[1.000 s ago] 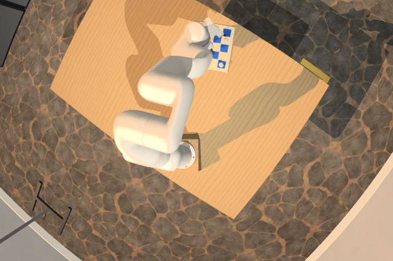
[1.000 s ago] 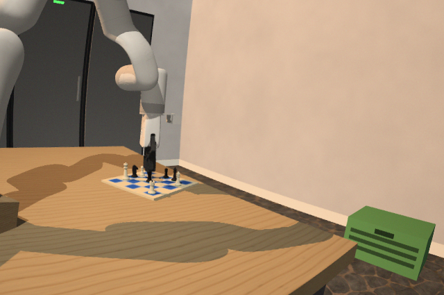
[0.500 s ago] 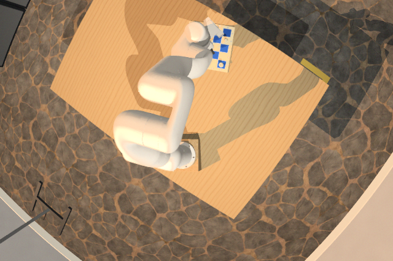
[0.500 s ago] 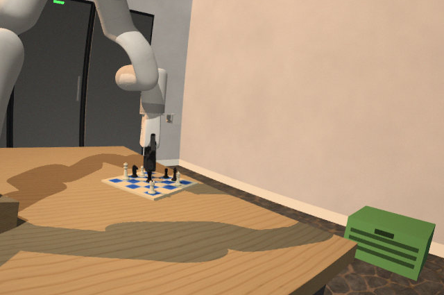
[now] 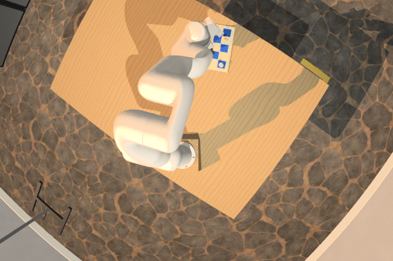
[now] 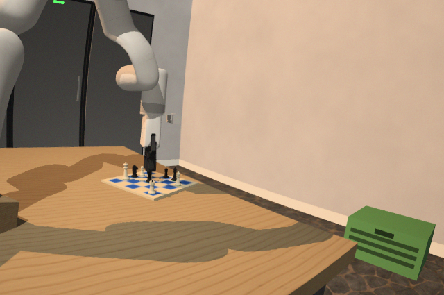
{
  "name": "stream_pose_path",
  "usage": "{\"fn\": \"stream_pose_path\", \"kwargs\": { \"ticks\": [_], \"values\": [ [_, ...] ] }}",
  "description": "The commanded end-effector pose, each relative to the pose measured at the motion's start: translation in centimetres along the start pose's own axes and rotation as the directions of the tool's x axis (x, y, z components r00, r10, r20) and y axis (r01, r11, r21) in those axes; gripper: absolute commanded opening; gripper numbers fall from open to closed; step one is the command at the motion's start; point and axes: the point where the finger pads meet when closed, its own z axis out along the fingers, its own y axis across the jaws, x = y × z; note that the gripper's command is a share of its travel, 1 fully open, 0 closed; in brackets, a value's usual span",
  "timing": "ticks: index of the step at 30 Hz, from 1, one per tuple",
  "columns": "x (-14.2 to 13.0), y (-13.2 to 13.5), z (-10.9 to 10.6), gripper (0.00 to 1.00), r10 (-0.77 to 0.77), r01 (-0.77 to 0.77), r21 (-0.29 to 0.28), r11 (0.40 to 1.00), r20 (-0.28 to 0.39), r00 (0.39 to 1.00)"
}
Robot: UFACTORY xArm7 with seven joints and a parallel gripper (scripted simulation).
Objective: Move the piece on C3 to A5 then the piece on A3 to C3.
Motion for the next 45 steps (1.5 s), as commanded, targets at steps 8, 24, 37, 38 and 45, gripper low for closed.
{"fn": "stream_pose_path", "kwargs": {
  "ticks": [8, 24, 37, 38, 45],
  "values": [
    [0.1, -0.1, -0.2, 0.39, 0.0, 0.0, 0.003, 1.0, -0.004, 1.0],
    [0.1, -0.1, -0.2, 0.39, 0.0, 0.0, 0.003, 1.0, -0.004, 1.0],
    [0.1, -0.1, 0.2, 0.39, 0.0, 0.0, 0.003, 1.0, -0.004, 1.0],
    [0.1, -0.1, 0.4, 0.39, 0.0, 0.0, 0.003, 1.0, -0.004, 1.0],
    [0.1, -0.1, 1.6, 0.39, 0.0, 0.0, 0.003, 1.0, -0.004, 1.0]
  ]
}}
